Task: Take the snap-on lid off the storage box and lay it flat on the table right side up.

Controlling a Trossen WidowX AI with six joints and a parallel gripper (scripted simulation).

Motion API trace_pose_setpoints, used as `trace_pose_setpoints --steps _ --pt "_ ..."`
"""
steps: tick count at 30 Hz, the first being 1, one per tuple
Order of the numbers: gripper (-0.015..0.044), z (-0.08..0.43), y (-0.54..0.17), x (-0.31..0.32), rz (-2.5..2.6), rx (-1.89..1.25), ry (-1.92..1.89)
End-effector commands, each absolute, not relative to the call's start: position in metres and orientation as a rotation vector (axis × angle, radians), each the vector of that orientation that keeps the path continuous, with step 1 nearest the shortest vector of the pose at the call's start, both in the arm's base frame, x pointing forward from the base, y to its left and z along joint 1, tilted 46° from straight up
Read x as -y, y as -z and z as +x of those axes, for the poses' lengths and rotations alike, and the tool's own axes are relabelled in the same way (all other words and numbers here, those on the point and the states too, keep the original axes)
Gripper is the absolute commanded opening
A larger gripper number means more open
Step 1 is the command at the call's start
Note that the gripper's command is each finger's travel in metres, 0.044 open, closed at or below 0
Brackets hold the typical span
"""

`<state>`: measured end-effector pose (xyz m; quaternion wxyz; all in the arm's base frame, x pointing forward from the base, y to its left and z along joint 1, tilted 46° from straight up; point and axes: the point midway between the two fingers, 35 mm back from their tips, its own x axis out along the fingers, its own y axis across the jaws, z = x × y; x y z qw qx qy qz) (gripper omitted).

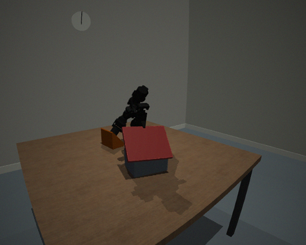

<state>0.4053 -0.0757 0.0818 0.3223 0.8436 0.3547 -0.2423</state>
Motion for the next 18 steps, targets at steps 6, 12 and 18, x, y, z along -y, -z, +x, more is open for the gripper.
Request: trace_pose_setpoints --steps 6,12,18 --pt "0.0000 0.410 -0.093 0.087 2.211 -0.920 0.625" --pt "0.0000 0.411 -0.098 0.092 2.211 -0.920 0.625" --pt "0.0000 0.410 -0.096 0.093 2.211 -0.920 0.625"
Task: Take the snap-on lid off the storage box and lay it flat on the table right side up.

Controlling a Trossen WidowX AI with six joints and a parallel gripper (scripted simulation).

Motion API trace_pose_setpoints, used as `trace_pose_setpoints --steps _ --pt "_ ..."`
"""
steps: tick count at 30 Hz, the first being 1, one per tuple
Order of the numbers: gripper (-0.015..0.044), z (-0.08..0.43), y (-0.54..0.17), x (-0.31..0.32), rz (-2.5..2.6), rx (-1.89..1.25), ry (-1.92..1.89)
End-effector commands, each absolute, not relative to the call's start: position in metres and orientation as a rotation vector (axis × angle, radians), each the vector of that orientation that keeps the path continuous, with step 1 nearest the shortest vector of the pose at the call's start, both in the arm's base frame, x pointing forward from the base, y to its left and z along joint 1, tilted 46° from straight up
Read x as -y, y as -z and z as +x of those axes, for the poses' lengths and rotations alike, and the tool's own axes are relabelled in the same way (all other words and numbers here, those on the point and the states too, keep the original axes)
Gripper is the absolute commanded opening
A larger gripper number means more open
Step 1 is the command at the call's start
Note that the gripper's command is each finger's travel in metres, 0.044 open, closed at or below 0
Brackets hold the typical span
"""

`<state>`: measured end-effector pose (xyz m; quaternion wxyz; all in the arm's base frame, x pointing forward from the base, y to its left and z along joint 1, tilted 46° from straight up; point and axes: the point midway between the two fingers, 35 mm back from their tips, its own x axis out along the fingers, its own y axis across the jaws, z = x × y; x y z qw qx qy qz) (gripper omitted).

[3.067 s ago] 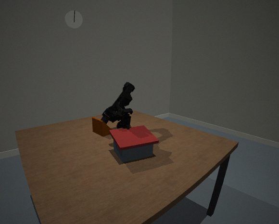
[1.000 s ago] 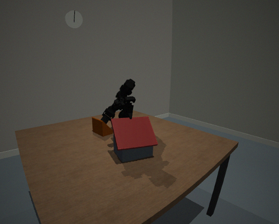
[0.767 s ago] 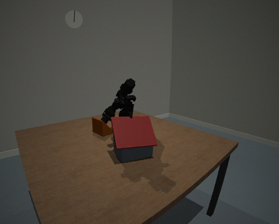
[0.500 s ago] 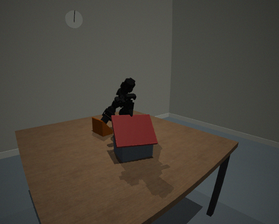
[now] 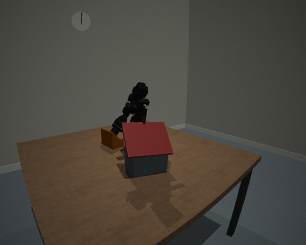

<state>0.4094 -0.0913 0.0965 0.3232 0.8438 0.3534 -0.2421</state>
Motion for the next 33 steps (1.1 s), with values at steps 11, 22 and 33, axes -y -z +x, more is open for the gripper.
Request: trace_pose_setpoints --steps 11,22,33 --pt "0.0000 0.401 -0.079 0.108 2.210 -0.920 0.626" --pt "0.0000 0.394 -0.065 0.124 2.209 -0.919 0.626" --pt "0.0000 0.386 -0.052 0.139 2.207 -0.918 0.627"
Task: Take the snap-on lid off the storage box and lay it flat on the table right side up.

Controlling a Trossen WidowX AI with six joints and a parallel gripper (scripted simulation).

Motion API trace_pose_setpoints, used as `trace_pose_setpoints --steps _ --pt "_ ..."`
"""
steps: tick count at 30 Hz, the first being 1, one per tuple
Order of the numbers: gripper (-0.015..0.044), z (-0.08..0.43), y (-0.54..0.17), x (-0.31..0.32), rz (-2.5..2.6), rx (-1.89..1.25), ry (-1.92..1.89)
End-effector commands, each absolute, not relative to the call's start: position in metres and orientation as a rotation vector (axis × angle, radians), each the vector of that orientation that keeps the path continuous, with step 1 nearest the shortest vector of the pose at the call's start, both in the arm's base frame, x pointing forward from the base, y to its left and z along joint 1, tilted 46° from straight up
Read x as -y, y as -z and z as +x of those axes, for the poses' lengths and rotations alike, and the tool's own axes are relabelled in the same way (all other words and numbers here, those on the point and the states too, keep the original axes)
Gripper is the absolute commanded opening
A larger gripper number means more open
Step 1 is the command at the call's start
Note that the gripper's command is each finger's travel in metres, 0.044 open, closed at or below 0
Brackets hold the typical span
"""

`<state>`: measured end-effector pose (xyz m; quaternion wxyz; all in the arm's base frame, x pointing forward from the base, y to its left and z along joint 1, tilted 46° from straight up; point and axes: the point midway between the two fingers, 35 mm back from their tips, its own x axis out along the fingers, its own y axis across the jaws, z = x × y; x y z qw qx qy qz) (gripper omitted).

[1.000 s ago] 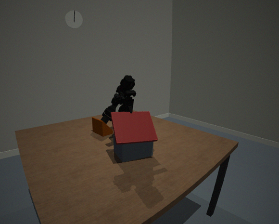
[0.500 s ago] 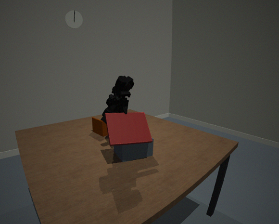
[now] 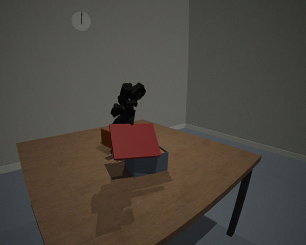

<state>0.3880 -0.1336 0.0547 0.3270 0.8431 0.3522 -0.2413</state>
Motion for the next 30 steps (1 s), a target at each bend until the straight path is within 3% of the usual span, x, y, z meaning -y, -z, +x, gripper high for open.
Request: trace_pose_setpoints --steps 1,30 --pt "0.0000 0.386 -0.051 0.141 2.207 -0.918 0.627" --pt "0.0000 0.367 -0.015 0.183 2.204 -0.916 0.628"
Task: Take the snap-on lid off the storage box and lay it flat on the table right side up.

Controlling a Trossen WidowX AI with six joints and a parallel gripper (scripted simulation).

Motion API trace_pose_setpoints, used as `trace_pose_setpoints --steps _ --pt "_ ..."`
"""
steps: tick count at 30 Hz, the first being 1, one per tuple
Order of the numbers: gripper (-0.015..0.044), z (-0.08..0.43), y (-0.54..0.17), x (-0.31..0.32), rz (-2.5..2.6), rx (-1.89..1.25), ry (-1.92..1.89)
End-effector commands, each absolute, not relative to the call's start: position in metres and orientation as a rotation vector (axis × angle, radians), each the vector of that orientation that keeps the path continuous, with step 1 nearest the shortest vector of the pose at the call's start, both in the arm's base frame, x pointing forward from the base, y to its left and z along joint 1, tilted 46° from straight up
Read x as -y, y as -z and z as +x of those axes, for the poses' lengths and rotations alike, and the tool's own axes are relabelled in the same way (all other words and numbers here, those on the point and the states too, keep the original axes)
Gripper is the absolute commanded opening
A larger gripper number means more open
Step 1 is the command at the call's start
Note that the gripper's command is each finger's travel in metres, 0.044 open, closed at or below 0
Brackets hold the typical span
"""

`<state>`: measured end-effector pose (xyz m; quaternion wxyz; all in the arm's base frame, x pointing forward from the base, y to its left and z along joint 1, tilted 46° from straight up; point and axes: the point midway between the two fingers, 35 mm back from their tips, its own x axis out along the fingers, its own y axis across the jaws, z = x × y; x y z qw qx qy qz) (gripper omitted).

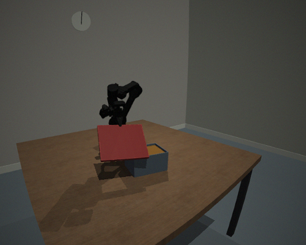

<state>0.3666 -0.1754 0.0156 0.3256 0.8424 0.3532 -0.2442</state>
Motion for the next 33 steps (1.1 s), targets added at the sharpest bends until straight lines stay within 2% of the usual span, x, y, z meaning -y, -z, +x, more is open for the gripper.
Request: trace_pose_setpoints --steps 1,33 --pt "0.0000 0.366 -0.013 0.184 2.203 -0.916 0.628" --pt "0.0000 0.345 0.026 0.231 2.199 -0.913 0.630"
